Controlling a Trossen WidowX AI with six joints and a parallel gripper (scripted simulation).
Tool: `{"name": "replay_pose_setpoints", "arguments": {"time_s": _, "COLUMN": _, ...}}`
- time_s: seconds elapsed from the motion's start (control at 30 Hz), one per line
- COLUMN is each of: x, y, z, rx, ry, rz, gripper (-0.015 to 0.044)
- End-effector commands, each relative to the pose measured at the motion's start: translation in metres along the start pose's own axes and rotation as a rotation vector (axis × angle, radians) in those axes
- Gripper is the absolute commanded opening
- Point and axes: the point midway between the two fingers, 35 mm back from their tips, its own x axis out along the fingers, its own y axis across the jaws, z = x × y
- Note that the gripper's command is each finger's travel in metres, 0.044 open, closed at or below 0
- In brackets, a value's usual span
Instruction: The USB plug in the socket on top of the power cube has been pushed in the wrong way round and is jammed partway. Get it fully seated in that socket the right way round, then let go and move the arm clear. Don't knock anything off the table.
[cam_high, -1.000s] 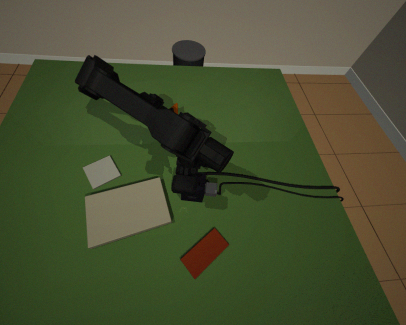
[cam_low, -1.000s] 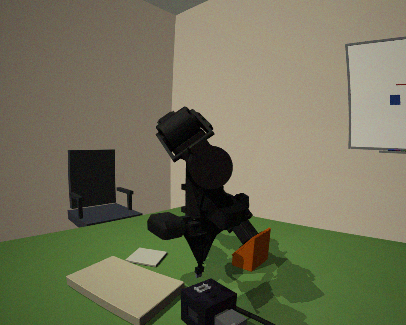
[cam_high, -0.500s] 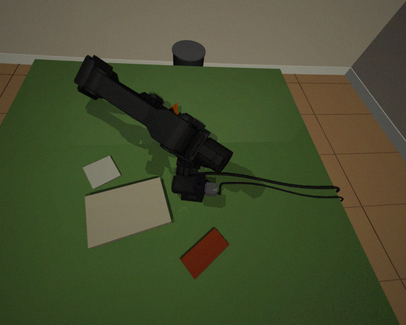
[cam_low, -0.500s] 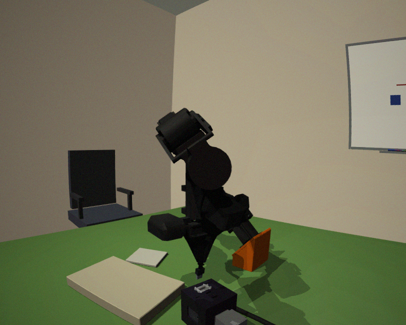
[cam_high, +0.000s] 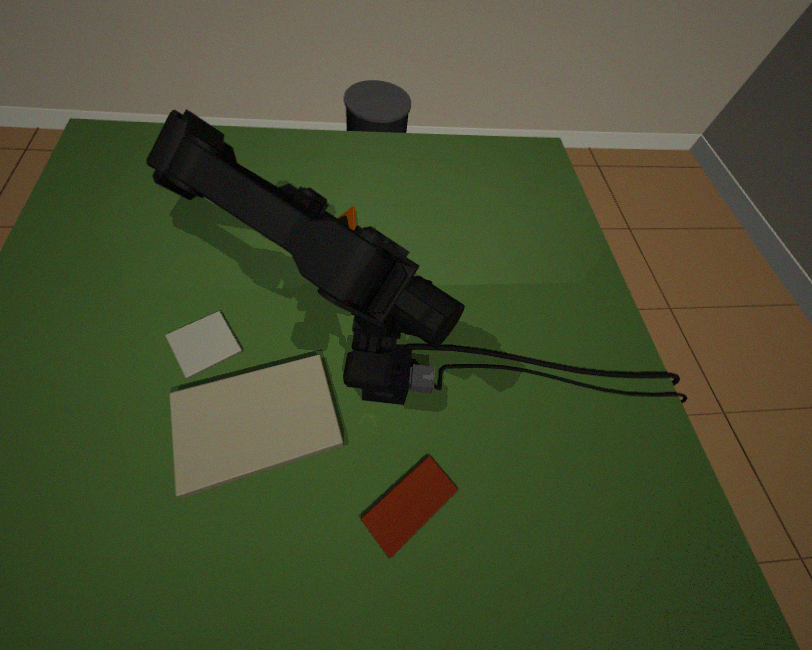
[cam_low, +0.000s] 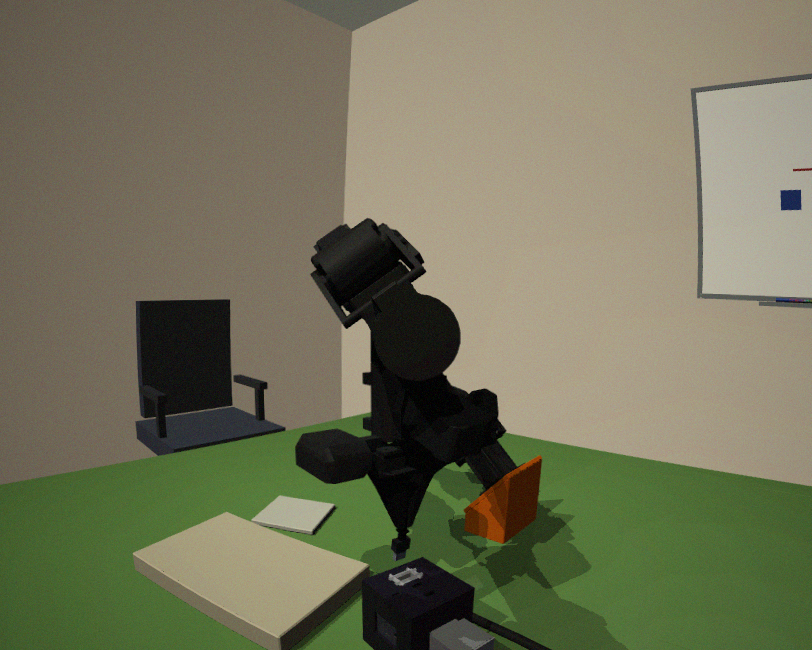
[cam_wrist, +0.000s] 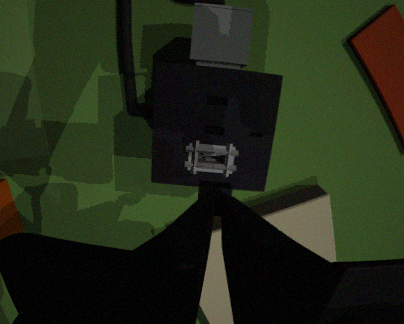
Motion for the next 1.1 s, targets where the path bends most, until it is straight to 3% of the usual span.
{"name": "replay_pose_setpoints", "arguments": {"time_s": 0.0, "x": 0.0008, "y": 0.0006, "z": 0.0005, "rx": -0.002, "ry": -0.006, "rz": 0.003, "gripper": 0.0}}
{"name": "replay_pose_setpoints", "arguments": {"time_s": 1.07, "x": 0.0046, "y": 0.0008, "z": 0.0022, "rx": -0.005, "ry": -0.033, "rz": 0.004, "gripper": 0.0}}
